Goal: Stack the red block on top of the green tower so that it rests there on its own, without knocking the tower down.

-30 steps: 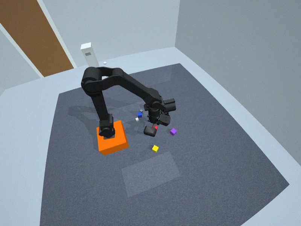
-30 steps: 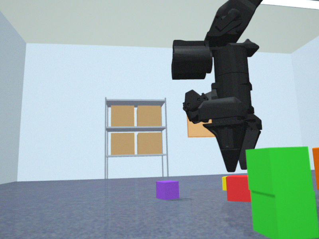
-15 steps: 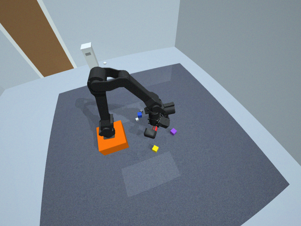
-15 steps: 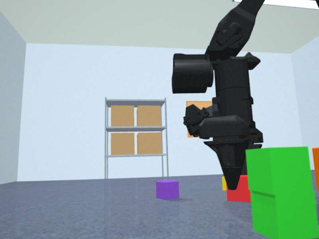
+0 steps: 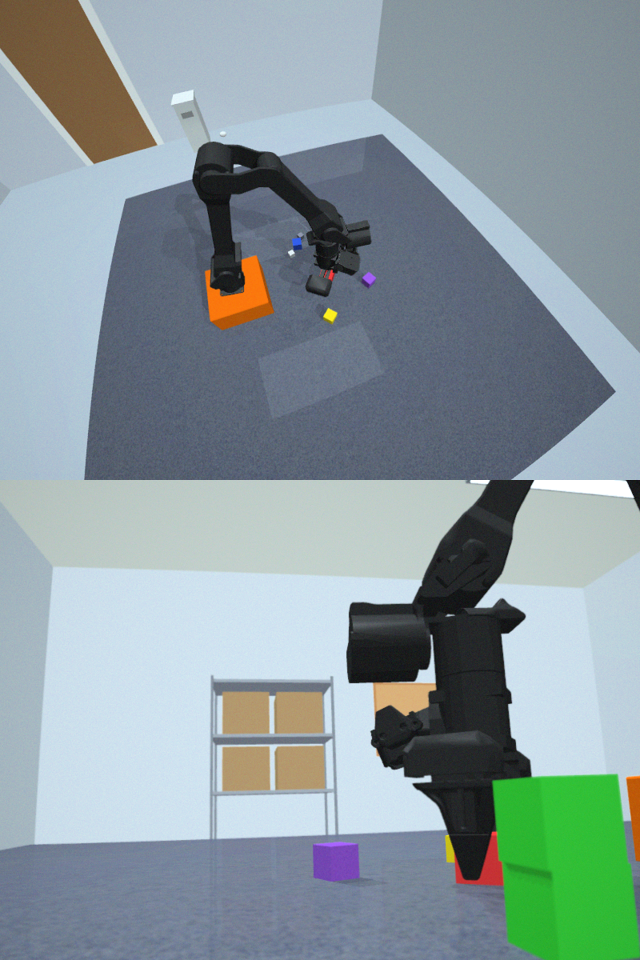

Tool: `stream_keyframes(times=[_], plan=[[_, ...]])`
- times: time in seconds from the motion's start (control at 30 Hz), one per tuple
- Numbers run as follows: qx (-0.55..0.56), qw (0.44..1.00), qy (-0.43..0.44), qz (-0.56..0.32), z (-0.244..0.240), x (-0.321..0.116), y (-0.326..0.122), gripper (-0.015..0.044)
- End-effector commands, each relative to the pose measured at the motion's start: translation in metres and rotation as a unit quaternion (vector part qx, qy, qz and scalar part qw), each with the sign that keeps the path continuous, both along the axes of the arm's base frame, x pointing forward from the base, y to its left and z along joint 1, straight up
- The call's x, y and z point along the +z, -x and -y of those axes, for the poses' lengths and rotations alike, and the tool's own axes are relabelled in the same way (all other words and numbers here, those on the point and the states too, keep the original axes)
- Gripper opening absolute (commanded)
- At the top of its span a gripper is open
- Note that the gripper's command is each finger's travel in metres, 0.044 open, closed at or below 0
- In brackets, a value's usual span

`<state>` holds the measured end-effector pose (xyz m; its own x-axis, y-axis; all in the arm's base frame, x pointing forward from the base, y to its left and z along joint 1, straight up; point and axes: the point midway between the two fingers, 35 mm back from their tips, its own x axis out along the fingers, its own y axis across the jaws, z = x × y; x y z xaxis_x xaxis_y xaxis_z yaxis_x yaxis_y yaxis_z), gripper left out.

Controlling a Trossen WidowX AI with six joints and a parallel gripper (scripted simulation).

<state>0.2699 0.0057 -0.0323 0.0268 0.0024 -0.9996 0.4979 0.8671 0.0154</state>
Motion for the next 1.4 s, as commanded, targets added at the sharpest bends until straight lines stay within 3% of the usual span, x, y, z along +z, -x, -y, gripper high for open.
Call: stream_keyframes(times=[0.0,0.13,0.47,0.73,0.9,1.37], plan=[[0.0,1.0,0.003,0.0,0.001,-0.001,0.0,0.044],[0.0,1.0,0.003,0.0,0.001,0.0,0.0,0.044],[0.0,1.0,0.003,0.0,0.001,0.0,0.0,0.0177],[0.0,1.0,0.003,0.0,0.001,0.0,0.0,0.0124],[0.0,1.0,0.003,0.0,0.0,0.012,0.0,0.0],[0.0,1.0,0.003,0.0,0.0,0.09,0.002,0.0]])
